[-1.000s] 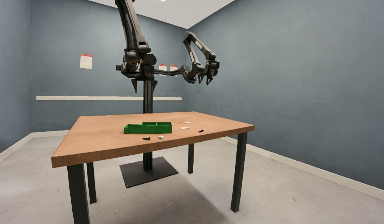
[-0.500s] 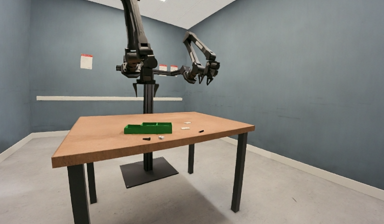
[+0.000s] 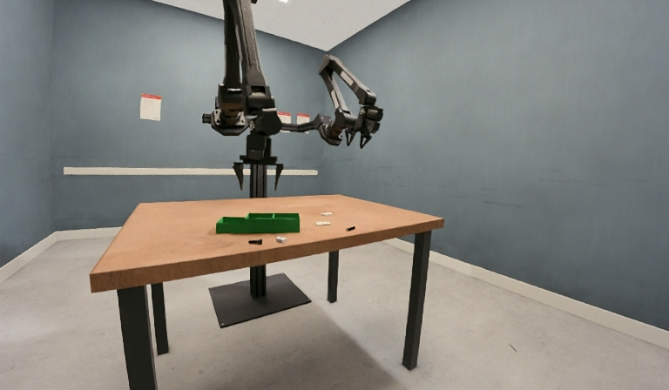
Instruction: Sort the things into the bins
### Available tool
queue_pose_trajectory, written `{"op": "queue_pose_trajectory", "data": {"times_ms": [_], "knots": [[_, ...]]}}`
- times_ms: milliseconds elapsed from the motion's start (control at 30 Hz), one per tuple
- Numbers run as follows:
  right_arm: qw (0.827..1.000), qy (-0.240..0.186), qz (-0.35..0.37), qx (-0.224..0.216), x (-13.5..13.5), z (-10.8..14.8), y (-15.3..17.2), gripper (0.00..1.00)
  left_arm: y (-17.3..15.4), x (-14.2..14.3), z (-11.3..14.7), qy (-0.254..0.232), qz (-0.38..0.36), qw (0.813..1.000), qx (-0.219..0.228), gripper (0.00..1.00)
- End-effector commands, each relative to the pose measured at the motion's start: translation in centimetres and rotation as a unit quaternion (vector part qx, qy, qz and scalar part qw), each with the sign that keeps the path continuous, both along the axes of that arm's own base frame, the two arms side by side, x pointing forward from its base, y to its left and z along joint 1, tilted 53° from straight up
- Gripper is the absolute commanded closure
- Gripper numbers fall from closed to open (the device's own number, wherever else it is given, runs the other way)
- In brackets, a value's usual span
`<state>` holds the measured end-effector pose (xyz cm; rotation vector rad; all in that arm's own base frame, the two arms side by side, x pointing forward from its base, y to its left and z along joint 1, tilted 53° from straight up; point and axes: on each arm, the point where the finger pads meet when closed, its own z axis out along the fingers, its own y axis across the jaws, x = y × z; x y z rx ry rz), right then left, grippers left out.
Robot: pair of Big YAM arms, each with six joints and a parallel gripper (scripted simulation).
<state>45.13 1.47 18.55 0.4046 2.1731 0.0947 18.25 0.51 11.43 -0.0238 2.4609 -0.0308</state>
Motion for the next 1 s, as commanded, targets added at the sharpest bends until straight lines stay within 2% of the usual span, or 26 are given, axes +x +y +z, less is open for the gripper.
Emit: {"op": "queue_pose_trajectory", "data": {"times_ms": [0,133,800,833,967], "knots": [[1.0,-0.003,-0.002,0.006,-0.6,0.4,0.1,0.0,0.1,0.4,2.7,-0.024,0.002,1.0,0.001,0.0],[1.0,0.012,-0.002,0.004,-0.4,-1.0,0.1,0.0,0.1,0.4,2.7,-0.024,0.002,1.0,0.001,0.0],[1.0,0.001,-0.001,0.005,-0.4,-0.5,0.1,0.0,0.1,0.4,2.7,-0.024,0.002,1.0,0.001,0.0],[1.0,-0.005,0.0,0.002,-0.1,0.3,0.1,0.0,0.1,0.4,2.7,-0.024,0.002,1.0,0.001,0.0],[1.0,-0.005,0.0,0.002,-0.2,0.3,0.1,0.0,0.1,0.4,2.7,-0.024,0.002,1.0,0.001,0.0]]}}
